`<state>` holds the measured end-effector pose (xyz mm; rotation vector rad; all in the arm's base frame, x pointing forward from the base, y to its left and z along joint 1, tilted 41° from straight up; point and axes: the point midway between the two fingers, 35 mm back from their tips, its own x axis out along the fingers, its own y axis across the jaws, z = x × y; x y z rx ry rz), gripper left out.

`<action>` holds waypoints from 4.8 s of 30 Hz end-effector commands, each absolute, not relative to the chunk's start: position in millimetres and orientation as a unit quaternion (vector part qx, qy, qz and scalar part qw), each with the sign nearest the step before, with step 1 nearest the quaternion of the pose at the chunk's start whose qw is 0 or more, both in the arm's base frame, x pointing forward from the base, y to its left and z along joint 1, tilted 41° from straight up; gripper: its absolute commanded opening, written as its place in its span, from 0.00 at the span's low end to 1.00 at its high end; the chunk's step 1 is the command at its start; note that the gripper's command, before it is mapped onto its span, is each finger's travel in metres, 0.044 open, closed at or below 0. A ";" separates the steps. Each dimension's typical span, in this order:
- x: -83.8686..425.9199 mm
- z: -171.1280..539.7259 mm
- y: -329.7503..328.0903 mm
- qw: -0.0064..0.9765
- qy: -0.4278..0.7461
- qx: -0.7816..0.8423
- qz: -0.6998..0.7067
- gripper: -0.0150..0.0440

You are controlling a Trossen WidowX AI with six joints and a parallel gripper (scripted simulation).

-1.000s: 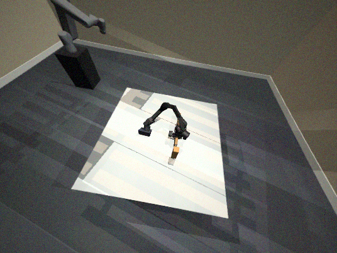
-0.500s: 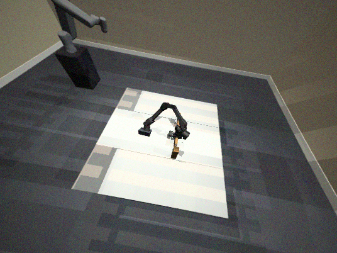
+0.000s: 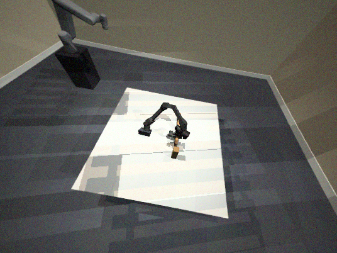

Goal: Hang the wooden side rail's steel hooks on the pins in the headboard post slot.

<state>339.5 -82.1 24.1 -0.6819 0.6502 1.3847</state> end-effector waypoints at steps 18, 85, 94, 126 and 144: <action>342.0 24.4 -88.2 0.674 0.287 -0.307 0.608 0.25; 339.8 19.1 -92.4 0.674 0.287 -0.307 0.608 0.25; 340.4 17.8 -92.6 0.674 0.287 -0.307 0.608 0.25; 340.7 17.1 -96.1 0.674 0.287 -0.307 0.608 0.25; 339.9 15.9 -97.6 0.674 0.287 -0.307 0.608 0.25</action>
